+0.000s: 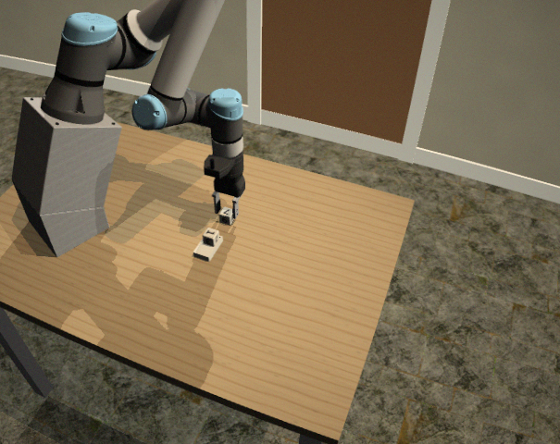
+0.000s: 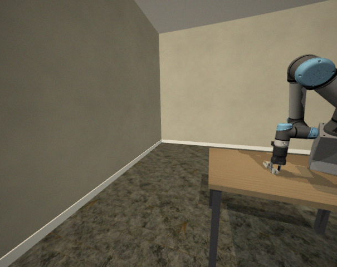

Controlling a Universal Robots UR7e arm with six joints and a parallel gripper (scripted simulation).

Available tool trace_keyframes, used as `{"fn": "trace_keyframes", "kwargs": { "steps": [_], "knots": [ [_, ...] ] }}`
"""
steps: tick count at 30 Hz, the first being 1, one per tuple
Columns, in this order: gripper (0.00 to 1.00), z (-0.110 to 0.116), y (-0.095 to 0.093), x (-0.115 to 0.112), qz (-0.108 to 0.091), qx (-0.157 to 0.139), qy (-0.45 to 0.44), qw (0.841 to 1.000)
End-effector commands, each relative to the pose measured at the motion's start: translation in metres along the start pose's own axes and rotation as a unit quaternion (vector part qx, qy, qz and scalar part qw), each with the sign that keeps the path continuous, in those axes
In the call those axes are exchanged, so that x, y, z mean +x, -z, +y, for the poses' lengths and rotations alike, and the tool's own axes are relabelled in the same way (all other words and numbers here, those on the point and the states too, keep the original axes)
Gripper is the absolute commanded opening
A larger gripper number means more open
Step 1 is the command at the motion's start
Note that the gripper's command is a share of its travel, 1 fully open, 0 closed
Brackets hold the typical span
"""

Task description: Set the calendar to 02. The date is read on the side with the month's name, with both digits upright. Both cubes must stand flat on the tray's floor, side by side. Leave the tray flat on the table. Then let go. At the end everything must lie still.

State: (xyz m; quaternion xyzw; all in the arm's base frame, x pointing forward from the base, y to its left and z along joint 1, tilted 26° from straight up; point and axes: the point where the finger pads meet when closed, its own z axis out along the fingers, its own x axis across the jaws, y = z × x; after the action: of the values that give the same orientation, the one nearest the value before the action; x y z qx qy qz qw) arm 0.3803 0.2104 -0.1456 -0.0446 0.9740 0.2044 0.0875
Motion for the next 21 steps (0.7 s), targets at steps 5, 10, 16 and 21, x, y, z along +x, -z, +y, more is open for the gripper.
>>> {"fn": "trace_keyframes", "kwargs": {
  "steps": [5, 10, 16, 21],
  "knots": [
    [0.9, 0.0, -0.0117, -0.0004, -0.001, 0.0, 0.0, 1.0],
    [0.9, 0.0, -0.0143, -0.0004, -0.001, 0.0, 0.0, 1.0],
    [0.9, 0.0, -0.0144, -0.0004, -0.001, 0.0, 0.0, 1.0],
    [0.9, 0.0, -0.0144, -0.0004, -0.001, 0.0, 0.0, 1.0]
  ]
}}
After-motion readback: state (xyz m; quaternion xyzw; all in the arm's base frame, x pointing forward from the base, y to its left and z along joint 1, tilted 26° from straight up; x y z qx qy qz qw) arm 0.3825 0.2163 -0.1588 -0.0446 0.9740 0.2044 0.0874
